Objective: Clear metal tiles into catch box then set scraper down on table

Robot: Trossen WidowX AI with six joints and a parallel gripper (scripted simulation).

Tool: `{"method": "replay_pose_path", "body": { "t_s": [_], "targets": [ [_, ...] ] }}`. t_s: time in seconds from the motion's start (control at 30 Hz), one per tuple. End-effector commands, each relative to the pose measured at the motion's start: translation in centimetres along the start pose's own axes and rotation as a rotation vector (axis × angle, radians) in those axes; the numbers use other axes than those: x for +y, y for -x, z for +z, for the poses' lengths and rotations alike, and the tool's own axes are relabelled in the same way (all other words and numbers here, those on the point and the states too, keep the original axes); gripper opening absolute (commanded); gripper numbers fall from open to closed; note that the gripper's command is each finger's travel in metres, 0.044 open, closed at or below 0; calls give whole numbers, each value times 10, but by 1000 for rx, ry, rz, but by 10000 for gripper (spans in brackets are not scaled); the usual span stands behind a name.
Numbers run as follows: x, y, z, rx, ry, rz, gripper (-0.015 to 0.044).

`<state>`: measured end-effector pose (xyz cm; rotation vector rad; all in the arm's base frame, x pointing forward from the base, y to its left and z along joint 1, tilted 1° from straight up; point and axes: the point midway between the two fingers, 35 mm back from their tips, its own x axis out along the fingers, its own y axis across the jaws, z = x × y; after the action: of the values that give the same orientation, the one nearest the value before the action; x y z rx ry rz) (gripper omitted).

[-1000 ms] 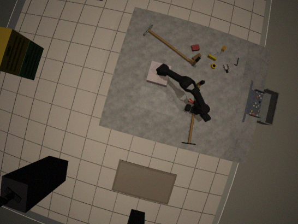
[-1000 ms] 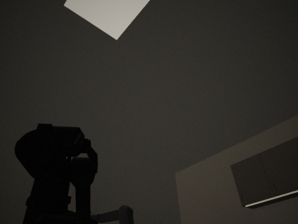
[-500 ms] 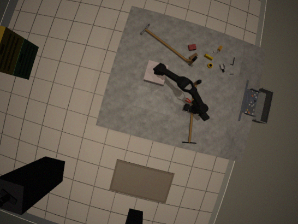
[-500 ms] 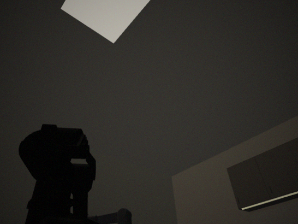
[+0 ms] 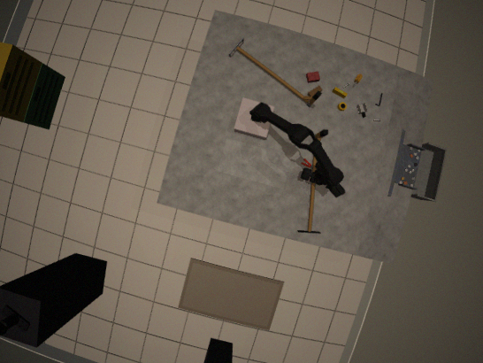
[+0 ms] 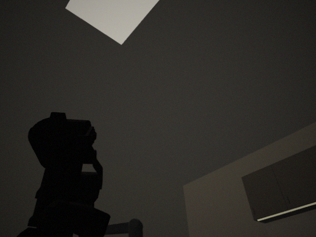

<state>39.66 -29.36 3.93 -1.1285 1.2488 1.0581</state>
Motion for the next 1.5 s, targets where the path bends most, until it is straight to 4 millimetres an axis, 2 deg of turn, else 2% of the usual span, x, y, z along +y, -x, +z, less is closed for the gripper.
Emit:
{"method": "replay_pose_path", "body": {
  "t_s": [0.0, 0.1, 0.27, 1.47],
  "targets": [
    [-1, 15, -1, 4, 2, -7, 0],
    [0, 26, 0, 4, 2, -7, 0],
    [1, 30, 0, 5, -36, -10, 0],
    [16, 74, -5, -3, -952, -106, 0]
  ]
}}
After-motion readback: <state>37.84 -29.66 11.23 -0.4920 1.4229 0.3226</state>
